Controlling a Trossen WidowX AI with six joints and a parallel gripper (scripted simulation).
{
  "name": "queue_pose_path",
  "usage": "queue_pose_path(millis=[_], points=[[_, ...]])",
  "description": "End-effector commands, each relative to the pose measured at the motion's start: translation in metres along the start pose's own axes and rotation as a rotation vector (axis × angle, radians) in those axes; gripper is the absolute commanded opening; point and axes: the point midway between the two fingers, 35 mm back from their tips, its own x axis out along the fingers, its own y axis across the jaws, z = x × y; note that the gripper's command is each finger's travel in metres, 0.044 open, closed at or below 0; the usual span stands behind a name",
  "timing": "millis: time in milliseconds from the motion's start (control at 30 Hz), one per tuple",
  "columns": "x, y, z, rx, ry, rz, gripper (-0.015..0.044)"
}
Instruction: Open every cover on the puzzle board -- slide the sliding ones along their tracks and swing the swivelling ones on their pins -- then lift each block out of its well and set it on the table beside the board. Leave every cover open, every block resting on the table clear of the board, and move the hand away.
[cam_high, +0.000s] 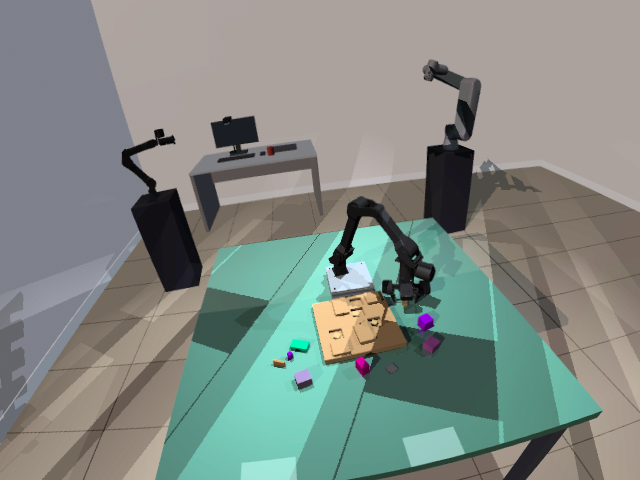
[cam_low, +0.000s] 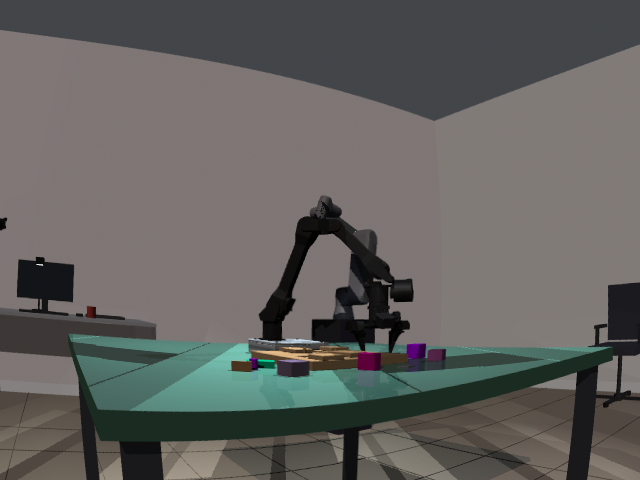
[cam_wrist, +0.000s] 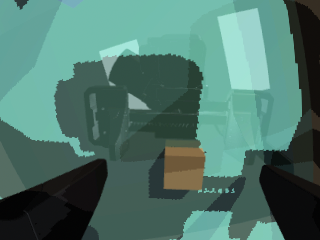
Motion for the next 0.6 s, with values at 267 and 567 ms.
queue_pose_path(millis=[267, 567], points=[[-0.034, 0.002, 0.001, 0.003, -0.002, 0.004, 0.044], [-0.061, 0.001, 0.001, 0.006, -0.002, 0.004, 0.044]])
